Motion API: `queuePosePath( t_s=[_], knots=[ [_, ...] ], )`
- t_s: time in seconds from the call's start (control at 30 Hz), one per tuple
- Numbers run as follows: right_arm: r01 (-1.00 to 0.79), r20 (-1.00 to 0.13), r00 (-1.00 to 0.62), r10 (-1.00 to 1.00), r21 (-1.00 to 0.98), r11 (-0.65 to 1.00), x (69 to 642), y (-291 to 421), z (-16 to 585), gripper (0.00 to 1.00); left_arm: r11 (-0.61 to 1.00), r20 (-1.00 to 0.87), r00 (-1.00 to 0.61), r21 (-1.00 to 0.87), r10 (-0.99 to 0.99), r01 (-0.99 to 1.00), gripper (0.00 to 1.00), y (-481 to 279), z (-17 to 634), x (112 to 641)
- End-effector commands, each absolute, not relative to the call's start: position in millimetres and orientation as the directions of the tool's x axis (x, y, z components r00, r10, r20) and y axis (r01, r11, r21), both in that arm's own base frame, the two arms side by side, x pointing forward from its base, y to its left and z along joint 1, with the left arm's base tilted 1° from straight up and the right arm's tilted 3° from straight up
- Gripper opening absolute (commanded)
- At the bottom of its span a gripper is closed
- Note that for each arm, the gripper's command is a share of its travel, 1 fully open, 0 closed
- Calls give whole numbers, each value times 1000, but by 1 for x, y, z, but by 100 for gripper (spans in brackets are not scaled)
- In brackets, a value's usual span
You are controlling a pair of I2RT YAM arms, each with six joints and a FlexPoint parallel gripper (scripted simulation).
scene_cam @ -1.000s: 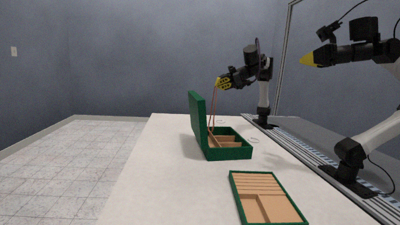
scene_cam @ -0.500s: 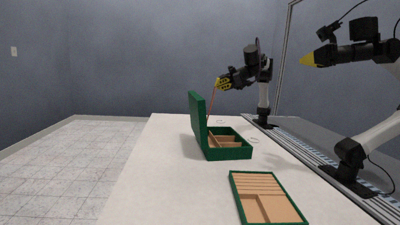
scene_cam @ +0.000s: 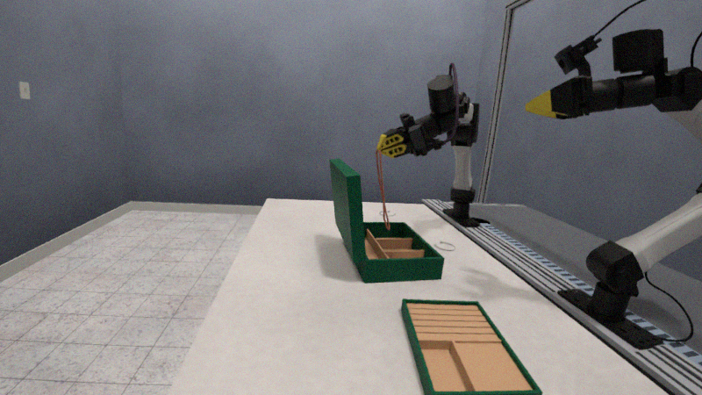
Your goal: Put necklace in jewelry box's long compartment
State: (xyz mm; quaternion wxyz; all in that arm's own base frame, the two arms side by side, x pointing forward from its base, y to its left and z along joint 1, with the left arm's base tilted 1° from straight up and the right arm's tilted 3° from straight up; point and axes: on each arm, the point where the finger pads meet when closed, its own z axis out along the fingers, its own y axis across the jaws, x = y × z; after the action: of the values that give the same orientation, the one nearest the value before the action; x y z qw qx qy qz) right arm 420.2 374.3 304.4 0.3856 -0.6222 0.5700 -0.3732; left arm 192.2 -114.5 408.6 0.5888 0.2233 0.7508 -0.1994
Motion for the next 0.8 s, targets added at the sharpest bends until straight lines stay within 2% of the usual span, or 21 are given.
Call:
queuePosePath(
  t_s=[0.0, 0.1, 0.33, 0.77],
  knots=[
    [-402, 0, 73, -997, -915, -30, 414, 385, 318, 0, 820, -981, -177, -32, 85, 571, 100, -114, 423, 188],
    [-374, -41, 83, -996, -927, 7, 413, 382, 336, 0, 819, -978, -186, -29, 96, 574, 100, -114, 419, 189],
    [-356, -61, 87, -994, -934, 26, 416, 381, 331, 0, 814, -972, -199, -17, 121, 581, 100, -114, 415, 189],
    [-371, -43, 88, -995, -929, 7, 428, 377, 271, 0, 814, -975, -189, -14, 118, 581, 100, -114, 417, 190]
  ],
)
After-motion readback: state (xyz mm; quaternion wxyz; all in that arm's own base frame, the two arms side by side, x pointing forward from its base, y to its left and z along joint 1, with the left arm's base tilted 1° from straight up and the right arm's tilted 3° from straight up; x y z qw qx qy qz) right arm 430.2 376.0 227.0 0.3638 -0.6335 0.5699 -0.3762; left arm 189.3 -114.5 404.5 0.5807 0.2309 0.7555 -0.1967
